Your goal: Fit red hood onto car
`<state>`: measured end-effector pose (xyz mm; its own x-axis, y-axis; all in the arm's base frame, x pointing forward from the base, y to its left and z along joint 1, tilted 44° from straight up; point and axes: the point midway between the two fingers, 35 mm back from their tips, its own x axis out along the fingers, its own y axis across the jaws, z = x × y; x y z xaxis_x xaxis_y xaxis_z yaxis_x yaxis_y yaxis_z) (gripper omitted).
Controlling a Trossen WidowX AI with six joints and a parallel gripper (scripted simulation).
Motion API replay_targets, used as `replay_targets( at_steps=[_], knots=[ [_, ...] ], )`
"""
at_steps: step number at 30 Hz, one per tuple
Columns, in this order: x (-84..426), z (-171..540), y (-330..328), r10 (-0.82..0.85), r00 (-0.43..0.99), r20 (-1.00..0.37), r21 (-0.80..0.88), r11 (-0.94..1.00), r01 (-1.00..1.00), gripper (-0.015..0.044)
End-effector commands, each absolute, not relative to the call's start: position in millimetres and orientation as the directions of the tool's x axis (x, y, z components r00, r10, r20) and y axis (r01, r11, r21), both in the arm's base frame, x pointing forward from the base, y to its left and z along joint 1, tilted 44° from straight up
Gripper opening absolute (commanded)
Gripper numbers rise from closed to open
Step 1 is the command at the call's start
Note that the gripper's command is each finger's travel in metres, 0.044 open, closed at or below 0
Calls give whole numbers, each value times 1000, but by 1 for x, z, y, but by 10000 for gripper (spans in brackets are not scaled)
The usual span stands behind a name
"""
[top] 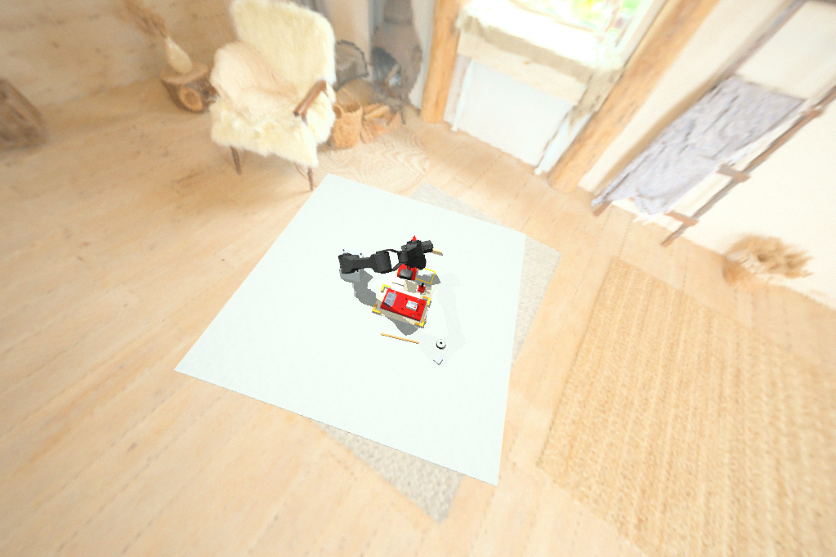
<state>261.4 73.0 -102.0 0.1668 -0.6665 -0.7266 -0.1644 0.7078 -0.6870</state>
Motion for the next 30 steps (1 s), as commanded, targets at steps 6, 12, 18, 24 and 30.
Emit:
replay_targets(
  at_steps=[6,12,18,24,30],
  knots=[
    [261,-102,73,-667,167,-727,-687,708,-164,348],
    [261,-102,73,-667,167,-727,-687,708,-164,308],
    [261,-101,74,-667,166,-727,-687,707,-166,190],
    [259,-93,82,-666,166,-727,-687,708,-166,32],
    [256,-78,96,-666,166,-728,-686,708,-166,0]
  ],
)
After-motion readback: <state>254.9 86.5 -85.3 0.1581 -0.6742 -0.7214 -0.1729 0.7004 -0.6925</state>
